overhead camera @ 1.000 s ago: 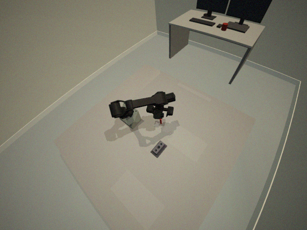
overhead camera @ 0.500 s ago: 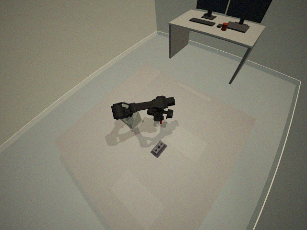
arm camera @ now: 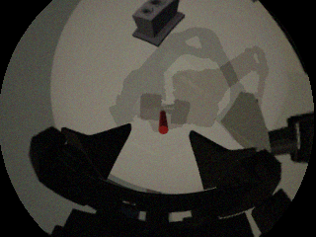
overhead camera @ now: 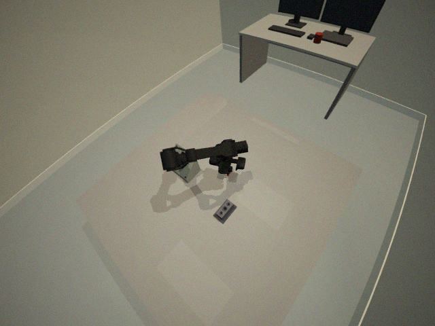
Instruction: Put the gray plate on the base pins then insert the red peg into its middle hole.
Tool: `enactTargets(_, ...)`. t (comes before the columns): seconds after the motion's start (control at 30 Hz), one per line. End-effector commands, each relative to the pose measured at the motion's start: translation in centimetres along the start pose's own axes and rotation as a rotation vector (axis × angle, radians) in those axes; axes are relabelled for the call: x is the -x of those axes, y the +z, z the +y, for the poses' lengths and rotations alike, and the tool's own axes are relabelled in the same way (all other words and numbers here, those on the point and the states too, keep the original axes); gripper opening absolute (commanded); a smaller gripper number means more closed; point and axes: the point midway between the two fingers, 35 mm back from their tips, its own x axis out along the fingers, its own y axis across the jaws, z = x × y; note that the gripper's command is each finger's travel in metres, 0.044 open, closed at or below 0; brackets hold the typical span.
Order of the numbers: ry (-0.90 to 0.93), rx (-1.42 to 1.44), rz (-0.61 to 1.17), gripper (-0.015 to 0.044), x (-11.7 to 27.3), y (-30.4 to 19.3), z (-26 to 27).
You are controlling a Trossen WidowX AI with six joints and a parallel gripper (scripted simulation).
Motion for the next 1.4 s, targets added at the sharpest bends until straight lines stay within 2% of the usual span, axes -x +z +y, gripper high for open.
enactTargets(0.0, -0.007, 0.005, -0.005, 0.0440, -1.0, 0.1, -0.2)
enactTargets(0.67, -0.007, 0.003, -0.007, 0.0440, -3.9, 0.1, -0.4)
enactTargets(1.2, -0.007, 0.003, -0.007, 0.0020, -3.9, 0.1, -0.4)
enactTargets(1.37, -0.007, 0.003, -0.007, 0.0000, -3.9, 0.1, -0.4)
